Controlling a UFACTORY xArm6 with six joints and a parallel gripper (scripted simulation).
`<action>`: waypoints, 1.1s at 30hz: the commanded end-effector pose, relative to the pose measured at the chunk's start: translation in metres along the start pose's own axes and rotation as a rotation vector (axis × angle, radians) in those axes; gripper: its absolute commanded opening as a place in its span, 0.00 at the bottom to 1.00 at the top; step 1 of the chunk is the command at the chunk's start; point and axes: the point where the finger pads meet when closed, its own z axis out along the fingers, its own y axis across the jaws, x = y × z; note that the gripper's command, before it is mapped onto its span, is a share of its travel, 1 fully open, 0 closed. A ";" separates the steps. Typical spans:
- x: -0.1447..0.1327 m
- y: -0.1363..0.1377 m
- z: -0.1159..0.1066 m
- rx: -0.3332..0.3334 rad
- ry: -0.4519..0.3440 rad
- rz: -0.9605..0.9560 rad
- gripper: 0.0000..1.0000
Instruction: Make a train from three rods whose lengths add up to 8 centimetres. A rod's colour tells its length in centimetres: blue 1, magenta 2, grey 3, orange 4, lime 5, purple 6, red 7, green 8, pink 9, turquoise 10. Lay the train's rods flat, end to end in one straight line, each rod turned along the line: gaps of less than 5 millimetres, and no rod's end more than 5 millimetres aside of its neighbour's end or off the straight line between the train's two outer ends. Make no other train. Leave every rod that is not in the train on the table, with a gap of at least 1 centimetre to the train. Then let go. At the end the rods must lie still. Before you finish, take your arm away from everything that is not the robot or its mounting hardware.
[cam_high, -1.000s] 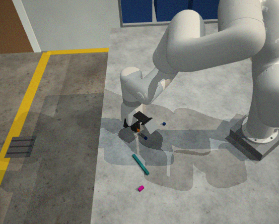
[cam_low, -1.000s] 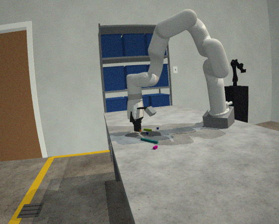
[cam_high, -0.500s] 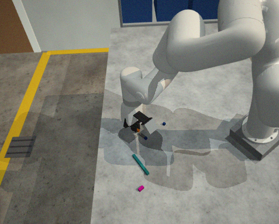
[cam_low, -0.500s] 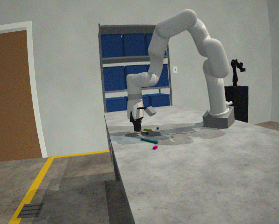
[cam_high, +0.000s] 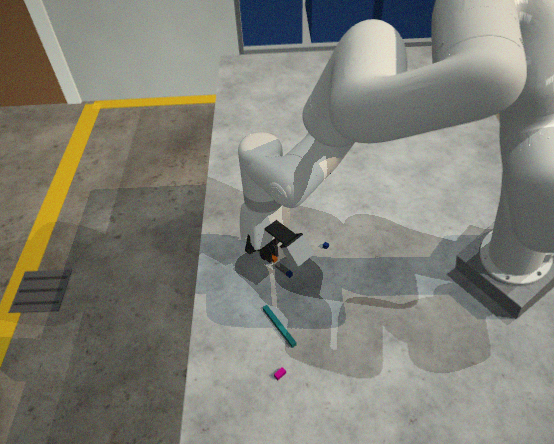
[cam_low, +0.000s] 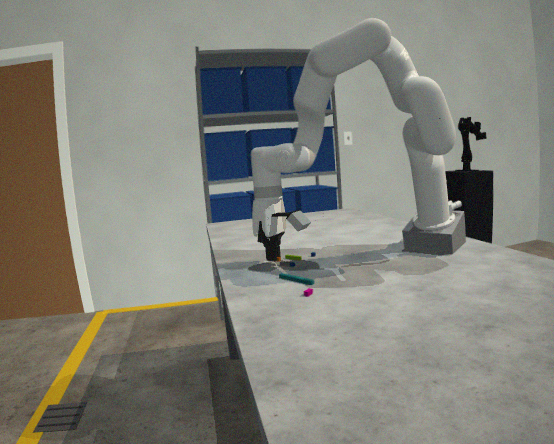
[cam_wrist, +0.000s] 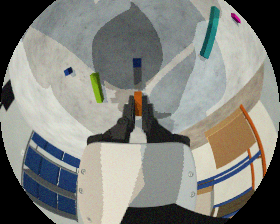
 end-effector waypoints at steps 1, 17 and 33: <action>-0.001 0.001 0.001 -0.002 -0.003 0.000 0.04; -0.001 0.001 0.010 -0.002 -0.003 0.000 0.04; -0.001 0.001 0.010 -0.002 -0.003 0.000 0.04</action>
